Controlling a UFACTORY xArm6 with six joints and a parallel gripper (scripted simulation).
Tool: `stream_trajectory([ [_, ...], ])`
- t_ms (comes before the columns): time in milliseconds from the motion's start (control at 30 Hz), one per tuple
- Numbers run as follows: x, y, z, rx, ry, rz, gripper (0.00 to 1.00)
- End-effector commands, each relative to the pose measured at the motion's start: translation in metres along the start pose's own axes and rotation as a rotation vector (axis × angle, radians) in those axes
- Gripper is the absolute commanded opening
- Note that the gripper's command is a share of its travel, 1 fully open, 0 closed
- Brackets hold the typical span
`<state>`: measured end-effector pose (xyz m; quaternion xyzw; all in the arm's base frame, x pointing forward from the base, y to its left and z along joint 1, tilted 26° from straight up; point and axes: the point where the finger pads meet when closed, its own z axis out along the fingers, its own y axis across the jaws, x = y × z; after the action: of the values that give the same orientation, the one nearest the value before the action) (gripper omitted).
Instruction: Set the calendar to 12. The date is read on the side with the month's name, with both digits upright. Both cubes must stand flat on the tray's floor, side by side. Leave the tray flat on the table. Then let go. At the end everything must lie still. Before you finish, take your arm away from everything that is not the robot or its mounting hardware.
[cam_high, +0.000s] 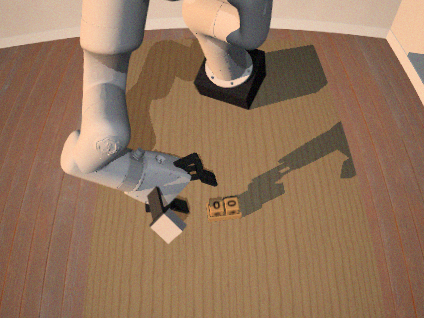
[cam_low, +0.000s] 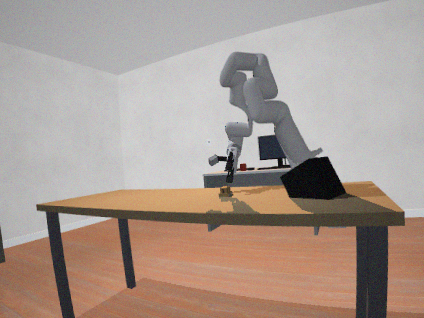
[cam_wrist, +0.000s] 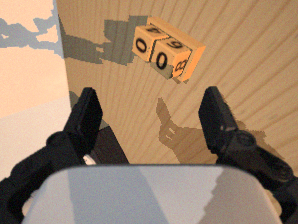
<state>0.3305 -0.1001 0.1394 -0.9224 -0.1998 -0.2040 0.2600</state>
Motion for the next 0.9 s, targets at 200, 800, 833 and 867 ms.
stream_trajectory([
  [200, -0.018, 0.015, -0.006, -0.035, 0.144, -0.081, 1.0],
  [800, -0.034, 0.027, -0.011, -0.101, 0.241, -0.138, 1.0],
  [833, -0.034, 0.028, -0.011, -0.102, 0.242, -0.139, 1.0],
  [867, -0.035, 0.028, -0.011, -0.103, 0.244, -0.14, 1.0],
])
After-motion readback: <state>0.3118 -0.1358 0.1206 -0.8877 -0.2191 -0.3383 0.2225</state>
